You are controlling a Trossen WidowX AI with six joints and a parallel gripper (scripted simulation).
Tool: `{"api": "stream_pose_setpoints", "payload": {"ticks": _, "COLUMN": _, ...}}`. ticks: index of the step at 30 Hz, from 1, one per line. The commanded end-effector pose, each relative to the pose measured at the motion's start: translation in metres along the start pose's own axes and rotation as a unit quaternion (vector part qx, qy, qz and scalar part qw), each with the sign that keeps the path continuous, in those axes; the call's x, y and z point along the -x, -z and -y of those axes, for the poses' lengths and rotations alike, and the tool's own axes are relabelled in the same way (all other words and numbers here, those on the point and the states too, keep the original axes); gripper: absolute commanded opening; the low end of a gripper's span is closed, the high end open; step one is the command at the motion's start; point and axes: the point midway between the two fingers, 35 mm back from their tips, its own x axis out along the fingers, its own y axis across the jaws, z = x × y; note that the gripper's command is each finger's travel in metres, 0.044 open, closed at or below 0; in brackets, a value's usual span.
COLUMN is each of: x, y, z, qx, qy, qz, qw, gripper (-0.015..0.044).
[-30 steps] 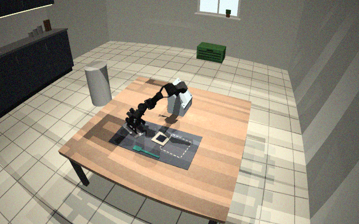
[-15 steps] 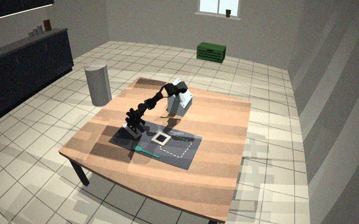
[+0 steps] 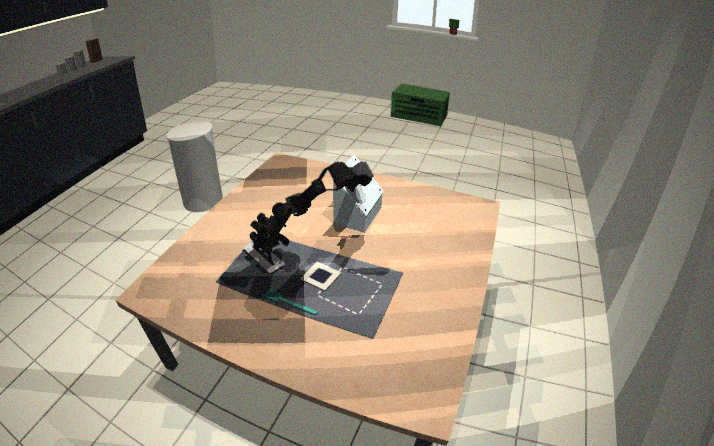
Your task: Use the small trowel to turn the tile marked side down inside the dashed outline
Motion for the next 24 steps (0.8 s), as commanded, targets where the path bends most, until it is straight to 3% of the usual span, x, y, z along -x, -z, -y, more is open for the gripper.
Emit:
{"api": "stream_pose_setpoints", "payload": {"ticks": 1, "x": 0.021, "y": -0.001, "z": -0.028, "qx": 0.002, "qy": -0.013, "qz": 0.0, "qw": 1.0, "gripper": 0.0}}
{"api": "stream_pose_setpoints", "payload": {"ticks": 10, "x": 0.033, "y": 0.002, "z": -0.036, "qx": 0.007, "qy": -0.014, "qz": -0.002, "qw": 1.0, "gripper": 0.0}}
{"api": "stream_pose_setpoints", "payload": {"ticks": 24, "x": 0.066, "y": 0.057, "z": 0.008, "qx": 0.101, "qy": -0.017, "qz": -0.051, "qw": 0.993, "gripper": 0.0}}
